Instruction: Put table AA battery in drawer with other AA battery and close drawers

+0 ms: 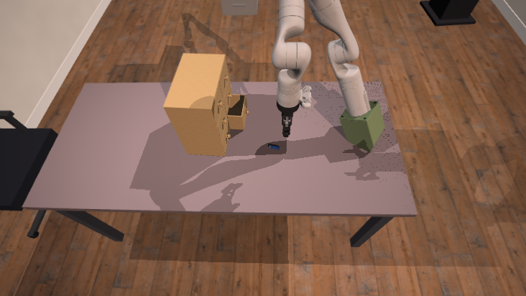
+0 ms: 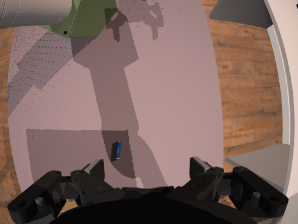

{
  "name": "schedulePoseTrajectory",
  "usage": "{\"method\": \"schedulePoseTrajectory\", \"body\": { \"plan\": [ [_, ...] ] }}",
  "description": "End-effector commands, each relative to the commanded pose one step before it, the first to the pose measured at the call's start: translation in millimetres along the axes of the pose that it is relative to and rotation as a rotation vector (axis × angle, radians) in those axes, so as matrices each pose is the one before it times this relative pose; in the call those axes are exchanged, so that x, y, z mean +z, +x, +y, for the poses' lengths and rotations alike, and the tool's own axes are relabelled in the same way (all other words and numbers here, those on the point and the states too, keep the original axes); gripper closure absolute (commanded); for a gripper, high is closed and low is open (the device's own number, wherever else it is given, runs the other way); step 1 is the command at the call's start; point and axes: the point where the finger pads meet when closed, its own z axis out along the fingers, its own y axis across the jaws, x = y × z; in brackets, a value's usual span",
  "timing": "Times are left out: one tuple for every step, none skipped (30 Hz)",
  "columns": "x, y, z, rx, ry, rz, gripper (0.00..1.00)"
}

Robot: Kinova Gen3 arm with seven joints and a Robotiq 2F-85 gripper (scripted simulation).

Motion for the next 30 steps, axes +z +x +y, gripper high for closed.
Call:
{"method": "schedulePoseTrajectory", "body": {
  "plan": [
    [-1.18, -0.72, -0.71, 0.00082, -0.00348, -0.00099, 0.0],
    [0.0, -0.4, -1.26, 0.0, -0.00001, 0.00001, 0.0],
    [0.0, -0.57, -1.81, 0.0, -0.00001, 0.00001, 0.0],
    [0.0, -0.75, -2.43, 0.0, 0.00001, -0.00001, 0.0],
    [0.0, -0.93, -3.06, 0.00001, 0.00002, -0.00002, 0.0],
    [-0.01, -1.14, -3.56, -0.00001, -0.00002, 0.00003, 0.0],
    [0.0, -1.3, -4.27, 0.00001, 0.00002, -0.00003, 0.0],
    [0.0, -1.49, -4.68, -0.00001, -0.00002, 0.00003, 0.0],
    [0.01, -1.62, -5.32, 0.00002, 0.00003, -0.00004, 0.0],
    [0.0, -1.78, -5.59, -0.00001, -0.00002, 0.00004, 0.0],
    [0.0, 0.0, 0.0, 0.0, 0.0, 0.0, 0.0],
    [0.0, 0.0, 0.0, 0.0, 0.0, 0.0, 0.0],
    [0.0, -1.88, -6.06, 0.0, 0.00001, 0.0, 0.0],
    [0.0, -1.97, -6.41, 0.00001, 0.00002, -0.00003, 0.0],
    [0.0, -2.07, -6.55, -0.00001, -0.00001, 0.00003, 0.0],
    [0.0, -2.12, -6.8, 0.0, 0.0, 0.00001, 0.0],
    [0.0, -2.16, -6.98, 0.00001, 0.00001, -0.00002, 0.0],
    [0.0, -2.19, -7.08, 0.00001, 0.0, -0.00002, 0.0],
    [0.0, -2.23, -7.09, -0.00001, 0.0, 0.00003, 0.0],
    [0.0, -2.24, -7.16, -0.00001, 0.00001, 0.00001, 0.0],
    [0.0, -2.23, -7.2, 0.0, 0.00001, -0.00001, 0.0],
    [0.0, -2.22, -7.21, 0.00001, -0.00001, -0.00003, 0.0],
    [0.0, -2.24, -7.14, -0.00001, 0.00001, 0.00002, 0.0],
    [0.01, -2.23, -7.12, -0.00001, 0.00002, 0.00002, 0.0],
    [0.0, -2.21, -7.1, 0.0, 0.00001, 0.0, 0.0],
    [-0.01, -2.18, -7.06, 0.00001, -0.00002, -0.00003, 0.0],
    [0.0, -2.18, -7.0, 0.0, 0.0, 0.0, 0.0],
    [0.0, 0.0, 0.0, 0.0, 0.0, 0.0, 0.0],
    [0.0, 0.0, 0.0, 0.0, 0.0, 0.0, 0.0],
    [0.01, -2.18, -6.95, -0.00001, 0.00004, 0.00003, 0.0]
  ]
}}
